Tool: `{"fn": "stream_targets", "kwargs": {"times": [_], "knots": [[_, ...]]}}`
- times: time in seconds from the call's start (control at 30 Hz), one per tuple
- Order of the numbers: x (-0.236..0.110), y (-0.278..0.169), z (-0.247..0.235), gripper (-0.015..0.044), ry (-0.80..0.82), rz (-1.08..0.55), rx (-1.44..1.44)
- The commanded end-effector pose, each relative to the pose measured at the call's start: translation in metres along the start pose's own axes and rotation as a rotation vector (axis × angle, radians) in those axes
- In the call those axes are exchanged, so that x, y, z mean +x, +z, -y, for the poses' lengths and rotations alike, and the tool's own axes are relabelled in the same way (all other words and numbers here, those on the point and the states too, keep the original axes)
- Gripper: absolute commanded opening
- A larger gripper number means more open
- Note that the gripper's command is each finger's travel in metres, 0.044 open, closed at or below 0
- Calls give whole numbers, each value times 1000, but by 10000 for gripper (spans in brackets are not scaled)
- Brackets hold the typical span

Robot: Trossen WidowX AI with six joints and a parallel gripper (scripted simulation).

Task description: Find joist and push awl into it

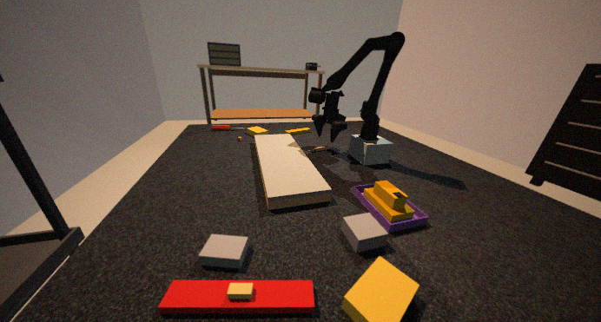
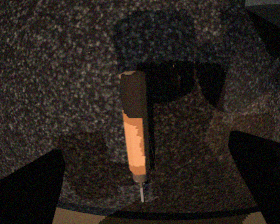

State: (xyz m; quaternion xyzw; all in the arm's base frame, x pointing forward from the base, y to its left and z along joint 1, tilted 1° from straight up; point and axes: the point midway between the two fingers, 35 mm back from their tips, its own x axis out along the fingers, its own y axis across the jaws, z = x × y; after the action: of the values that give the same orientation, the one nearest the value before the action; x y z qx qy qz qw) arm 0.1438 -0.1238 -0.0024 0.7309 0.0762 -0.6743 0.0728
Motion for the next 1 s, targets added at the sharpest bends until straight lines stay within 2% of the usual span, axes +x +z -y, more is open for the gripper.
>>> {"fn": "stream_targets", "kwargs": {"times": [0.0, 0.5, 0.97], "knots": [[0, 2, 0, 440, 1, 3, 16], [0, 12, -5, 440, 1, 4, 16], [22, 13, -6, 440, 1, 4, 16]]}}
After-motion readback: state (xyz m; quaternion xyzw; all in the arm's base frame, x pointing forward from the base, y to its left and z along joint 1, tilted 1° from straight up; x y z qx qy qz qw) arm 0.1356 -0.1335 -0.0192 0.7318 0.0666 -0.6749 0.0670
